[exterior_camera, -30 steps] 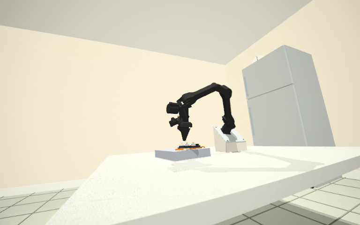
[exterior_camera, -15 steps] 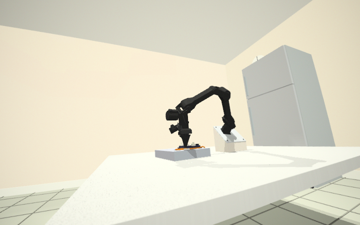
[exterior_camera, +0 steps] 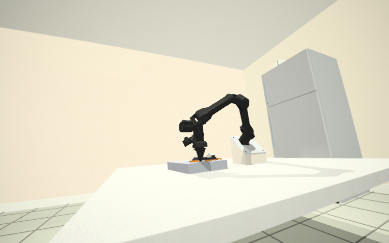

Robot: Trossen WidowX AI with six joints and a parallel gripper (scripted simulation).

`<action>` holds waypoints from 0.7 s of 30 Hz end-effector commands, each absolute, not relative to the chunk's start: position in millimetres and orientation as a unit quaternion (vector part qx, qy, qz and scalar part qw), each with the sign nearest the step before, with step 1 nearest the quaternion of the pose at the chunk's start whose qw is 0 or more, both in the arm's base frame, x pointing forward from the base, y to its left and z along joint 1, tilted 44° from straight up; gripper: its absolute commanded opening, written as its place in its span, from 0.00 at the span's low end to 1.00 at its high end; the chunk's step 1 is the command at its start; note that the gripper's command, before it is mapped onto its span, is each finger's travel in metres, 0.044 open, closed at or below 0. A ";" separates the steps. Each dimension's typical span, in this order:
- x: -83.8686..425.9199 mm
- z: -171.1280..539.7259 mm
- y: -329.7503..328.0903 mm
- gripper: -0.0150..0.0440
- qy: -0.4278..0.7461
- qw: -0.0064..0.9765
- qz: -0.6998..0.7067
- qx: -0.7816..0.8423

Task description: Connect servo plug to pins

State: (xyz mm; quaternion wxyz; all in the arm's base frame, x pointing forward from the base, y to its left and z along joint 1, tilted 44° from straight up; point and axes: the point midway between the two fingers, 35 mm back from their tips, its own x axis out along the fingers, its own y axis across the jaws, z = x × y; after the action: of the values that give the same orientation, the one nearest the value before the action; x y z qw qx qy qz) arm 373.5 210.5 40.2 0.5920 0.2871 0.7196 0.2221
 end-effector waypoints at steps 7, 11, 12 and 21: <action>376.4 48.3 202.3 0.25 0.719 0.591 0.220 0.290; 380.4 67.8 183.7 0.25 0.720 0.592 0.220 0.290; 381.2 73.5 178.3 0.25 0.720 0.592 0.220 0.290; 379.7 77.1 162.6 0.25 0.728 0.580 0.187 0.314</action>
State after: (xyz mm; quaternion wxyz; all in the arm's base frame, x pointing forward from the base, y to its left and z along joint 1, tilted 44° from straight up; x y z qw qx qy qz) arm 382.1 167.8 79.7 0.5890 0.2989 0.7216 0.2074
